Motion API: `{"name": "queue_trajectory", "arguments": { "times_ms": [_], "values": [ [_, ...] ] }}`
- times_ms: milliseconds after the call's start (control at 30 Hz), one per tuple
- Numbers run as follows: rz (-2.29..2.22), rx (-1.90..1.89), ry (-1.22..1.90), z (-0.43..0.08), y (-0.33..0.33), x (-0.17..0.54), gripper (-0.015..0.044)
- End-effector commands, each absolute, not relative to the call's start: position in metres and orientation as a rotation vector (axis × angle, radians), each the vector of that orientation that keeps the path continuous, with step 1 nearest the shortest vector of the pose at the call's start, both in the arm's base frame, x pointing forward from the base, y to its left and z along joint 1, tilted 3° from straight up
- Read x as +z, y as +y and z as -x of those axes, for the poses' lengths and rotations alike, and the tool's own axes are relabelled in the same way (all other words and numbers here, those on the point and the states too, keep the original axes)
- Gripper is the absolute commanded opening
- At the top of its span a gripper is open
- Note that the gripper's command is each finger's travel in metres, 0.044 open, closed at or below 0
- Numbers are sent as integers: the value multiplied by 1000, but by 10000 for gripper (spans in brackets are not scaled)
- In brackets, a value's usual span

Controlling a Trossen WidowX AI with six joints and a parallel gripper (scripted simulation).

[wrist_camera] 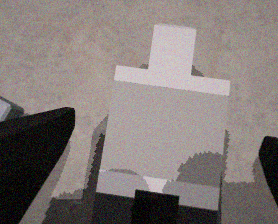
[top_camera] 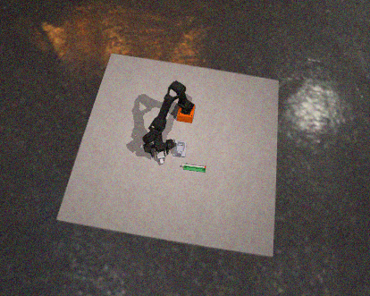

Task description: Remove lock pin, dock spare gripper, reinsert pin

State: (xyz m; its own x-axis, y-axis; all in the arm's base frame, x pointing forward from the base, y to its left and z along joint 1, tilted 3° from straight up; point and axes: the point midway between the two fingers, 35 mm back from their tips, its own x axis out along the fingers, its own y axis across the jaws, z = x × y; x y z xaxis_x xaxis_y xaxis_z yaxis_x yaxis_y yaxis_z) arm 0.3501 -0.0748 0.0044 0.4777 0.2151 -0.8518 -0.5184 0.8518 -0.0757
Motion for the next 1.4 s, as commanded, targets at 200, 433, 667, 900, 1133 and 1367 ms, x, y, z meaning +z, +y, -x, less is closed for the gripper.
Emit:
{"name": "queue_trajectory", "arguments": {
  "times_ms": [200, 433, 667, 900, 1133, 1367],
  "values": [
    [343, 464, 981, -348, -74, -13, 440],
    [343, 464, 981, -348, -74, -14, 361],
    [343, 464, 981, -348, -74, -14, 197],
    [343, 464, 981, -348, -75, -14, 131],
    [343, 464, 980, -351, -75, 7, 0],
    [343, 464, 980, -352, -75, 42, 0]
  ]
}}
